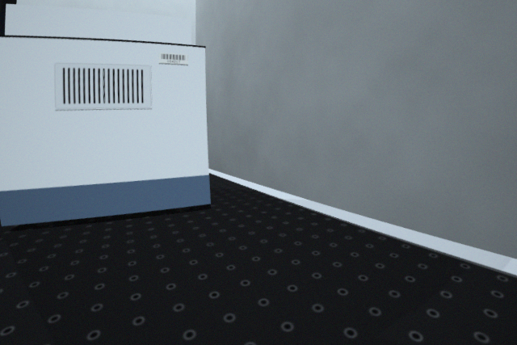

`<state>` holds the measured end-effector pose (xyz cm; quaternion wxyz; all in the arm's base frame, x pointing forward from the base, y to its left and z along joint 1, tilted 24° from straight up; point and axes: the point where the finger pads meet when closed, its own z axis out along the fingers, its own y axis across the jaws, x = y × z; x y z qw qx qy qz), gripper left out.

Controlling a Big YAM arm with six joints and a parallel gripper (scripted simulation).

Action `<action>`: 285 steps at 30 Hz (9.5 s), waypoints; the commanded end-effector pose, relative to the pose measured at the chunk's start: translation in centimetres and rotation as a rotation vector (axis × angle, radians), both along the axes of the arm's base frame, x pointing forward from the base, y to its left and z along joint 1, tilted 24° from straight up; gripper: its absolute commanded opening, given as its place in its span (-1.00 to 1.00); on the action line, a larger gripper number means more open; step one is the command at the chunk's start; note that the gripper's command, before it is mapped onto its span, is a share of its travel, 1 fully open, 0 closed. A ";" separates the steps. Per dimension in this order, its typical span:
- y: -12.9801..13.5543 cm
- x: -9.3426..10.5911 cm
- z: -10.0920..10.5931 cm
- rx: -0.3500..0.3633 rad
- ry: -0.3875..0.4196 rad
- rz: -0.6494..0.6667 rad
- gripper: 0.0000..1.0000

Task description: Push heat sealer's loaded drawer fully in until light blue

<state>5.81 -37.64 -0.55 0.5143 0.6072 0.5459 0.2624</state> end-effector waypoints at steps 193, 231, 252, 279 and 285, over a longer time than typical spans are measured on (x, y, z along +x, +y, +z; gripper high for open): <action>-1.3 9.1 2.8 0.013 -0.001 0.004 -1.00; -1.6 9.3 2.9 0.009 -0.001 0.004 -1.00; -2.7 11.7 4.3 -0.014 -0.004 0.004 -1.00; -2.7 12.1 4.0 -0.003 -0.003 0.004 -1.00; -2.7 12.1 4.0 -0.003 -0.003 0.004 -1.00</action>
